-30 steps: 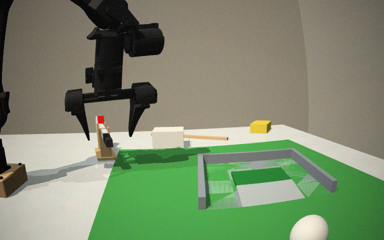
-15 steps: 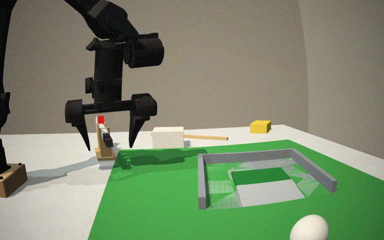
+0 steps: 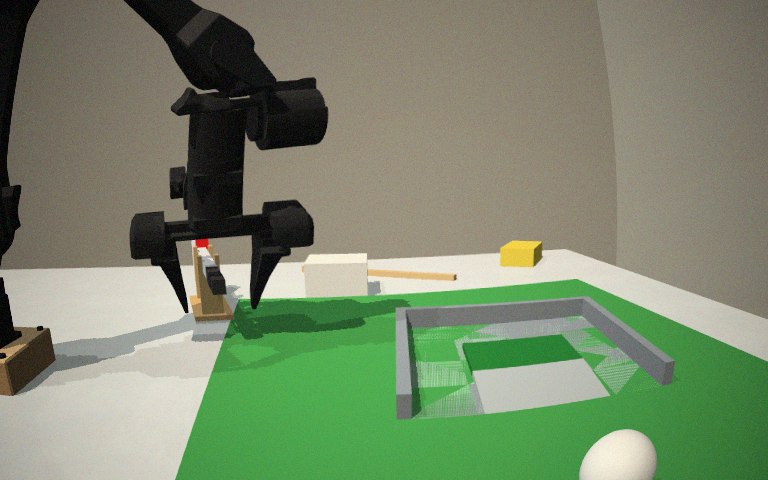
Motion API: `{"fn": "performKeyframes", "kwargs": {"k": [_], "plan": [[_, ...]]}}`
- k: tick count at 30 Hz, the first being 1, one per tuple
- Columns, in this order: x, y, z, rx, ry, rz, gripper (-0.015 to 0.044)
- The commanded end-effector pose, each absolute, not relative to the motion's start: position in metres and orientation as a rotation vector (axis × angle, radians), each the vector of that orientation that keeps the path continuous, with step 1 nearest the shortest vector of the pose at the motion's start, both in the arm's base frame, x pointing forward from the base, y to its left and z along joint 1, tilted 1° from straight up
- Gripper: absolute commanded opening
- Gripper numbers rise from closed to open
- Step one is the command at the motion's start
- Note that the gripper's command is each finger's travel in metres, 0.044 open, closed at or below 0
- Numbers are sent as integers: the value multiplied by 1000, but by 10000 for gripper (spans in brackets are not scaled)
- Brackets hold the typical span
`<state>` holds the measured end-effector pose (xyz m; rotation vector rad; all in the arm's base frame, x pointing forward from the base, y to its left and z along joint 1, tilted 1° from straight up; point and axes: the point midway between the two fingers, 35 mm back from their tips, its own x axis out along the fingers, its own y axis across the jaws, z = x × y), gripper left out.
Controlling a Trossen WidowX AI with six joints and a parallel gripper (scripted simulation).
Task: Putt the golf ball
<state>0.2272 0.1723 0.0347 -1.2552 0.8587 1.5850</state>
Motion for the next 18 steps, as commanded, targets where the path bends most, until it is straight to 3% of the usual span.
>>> {"fn": "performKeyframes", "kwargs": {"k": [1, 10, 18], "plan": [[227, 172, 35, -1255, 858, 1584, 256], [227, 172, 35, -1255, 858, 1584, 20], [228, 173, 40, -1255, 858, 1584, 0]]}}
